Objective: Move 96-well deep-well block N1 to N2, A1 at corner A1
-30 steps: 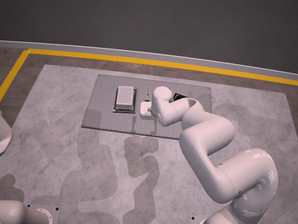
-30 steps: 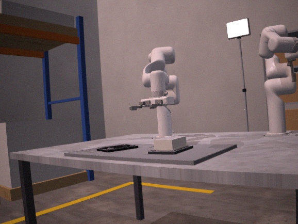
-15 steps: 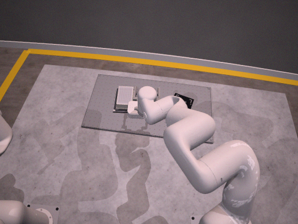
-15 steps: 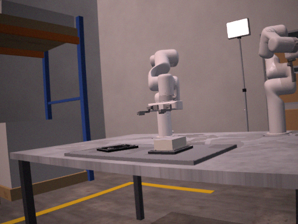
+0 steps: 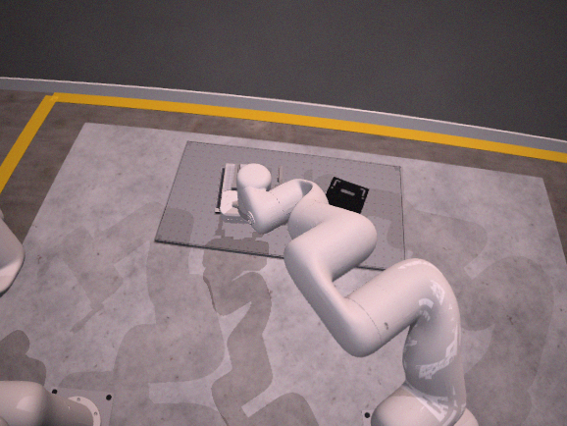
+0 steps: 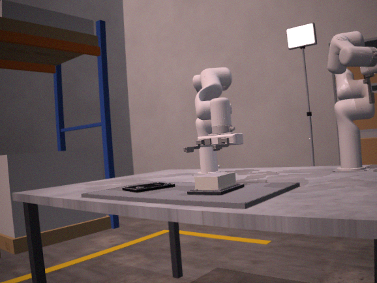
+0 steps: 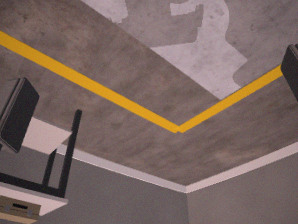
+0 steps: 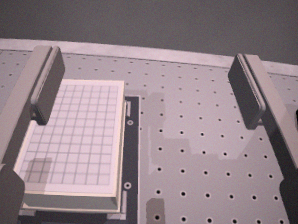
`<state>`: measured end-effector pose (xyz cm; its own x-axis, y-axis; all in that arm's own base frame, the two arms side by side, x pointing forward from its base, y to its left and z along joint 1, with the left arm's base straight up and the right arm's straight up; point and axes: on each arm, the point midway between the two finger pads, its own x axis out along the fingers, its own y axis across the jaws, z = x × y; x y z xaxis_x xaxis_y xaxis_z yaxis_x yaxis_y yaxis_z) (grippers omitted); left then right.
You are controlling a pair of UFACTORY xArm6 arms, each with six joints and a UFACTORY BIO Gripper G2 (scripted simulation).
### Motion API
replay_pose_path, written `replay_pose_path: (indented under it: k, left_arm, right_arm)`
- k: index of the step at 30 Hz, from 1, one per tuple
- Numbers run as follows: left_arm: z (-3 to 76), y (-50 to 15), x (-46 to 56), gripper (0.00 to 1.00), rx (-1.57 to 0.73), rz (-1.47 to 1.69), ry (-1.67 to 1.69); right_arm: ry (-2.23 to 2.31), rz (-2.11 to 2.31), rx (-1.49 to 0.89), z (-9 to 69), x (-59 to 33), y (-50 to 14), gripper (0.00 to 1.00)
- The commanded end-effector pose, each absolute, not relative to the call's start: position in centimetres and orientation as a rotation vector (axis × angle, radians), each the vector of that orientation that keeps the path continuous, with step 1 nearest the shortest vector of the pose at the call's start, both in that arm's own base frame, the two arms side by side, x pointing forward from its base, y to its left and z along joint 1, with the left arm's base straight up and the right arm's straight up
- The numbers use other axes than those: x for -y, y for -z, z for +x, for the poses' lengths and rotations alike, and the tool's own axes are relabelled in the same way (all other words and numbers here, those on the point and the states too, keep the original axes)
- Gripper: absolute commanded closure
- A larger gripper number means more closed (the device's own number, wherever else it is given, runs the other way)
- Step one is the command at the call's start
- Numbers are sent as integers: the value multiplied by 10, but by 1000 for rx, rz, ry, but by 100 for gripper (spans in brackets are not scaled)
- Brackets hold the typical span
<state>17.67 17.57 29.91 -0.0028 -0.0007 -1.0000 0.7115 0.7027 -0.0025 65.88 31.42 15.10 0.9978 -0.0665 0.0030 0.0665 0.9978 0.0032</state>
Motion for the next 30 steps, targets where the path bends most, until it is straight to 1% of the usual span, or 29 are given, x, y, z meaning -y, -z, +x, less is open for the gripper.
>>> replay_pose_path:
  k: [1,12,30]
  left_arm:
    - [177,-300,-176,0,-1481,619,619]
    - [177,-300,-176,0,-1481,619,619]
    - [177,-300,-176,0,-1481,619,619]
  right_arm:
    - [69,3,4,672,-339,-143,63]
    - [69,3,4,687,-375,-126,63]
    - [69,3,4,687,-375,-126,63]
